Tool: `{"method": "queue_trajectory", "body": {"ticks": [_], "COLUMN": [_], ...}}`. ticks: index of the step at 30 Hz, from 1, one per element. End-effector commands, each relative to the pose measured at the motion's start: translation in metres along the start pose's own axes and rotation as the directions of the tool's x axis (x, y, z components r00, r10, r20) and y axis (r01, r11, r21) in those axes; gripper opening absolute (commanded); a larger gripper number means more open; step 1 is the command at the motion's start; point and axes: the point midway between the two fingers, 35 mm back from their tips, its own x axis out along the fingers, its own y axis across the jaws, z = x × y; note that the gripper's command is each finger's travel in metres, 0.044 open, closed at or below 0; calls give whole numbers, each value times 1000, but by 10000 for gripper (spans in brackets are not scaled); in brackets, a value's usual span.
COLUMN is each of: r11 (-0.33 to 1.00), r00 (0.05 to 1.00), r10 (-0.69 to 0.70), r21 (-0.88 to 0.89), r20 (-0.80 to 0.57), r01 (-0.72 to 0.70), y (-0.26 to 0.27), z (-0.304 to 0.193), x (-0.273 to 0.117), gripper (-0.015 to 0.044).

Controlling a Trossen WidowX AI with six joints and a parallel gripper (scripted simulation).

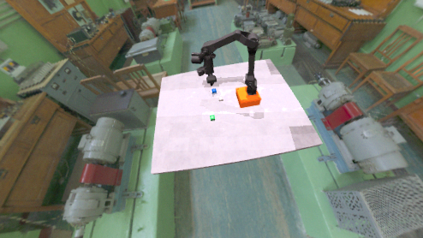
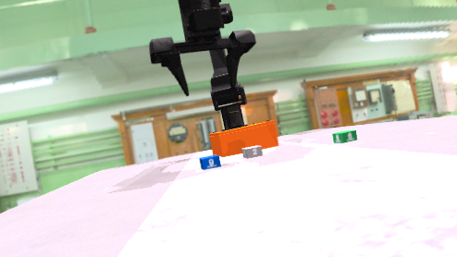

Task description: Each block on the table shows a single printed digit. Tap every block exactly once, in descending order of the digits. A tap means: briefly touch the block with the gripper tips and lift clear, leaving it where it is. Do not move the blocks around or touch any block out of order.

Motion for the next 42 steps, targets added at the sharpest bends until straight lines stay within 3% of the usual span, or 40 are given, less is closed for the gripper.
{"method": "queue_trajectory", "body": {"ticks": [1, 21, 29, 42], "r11": [999, 999, 999, 999], "r00": [999, 999, 999, 999], "r10": [-6, -6, 3, 3], "r21": [40, 40, 41, 41], "r20": [-33, -33, -37, -37], "r01": [7, 7, -2, -2], "y": [-23, -23, 69, 71], "z": [-6, -6, -48, -50], "x": [7, 7, 6, 6], "gripper": [400, 400, 400, 400]}}
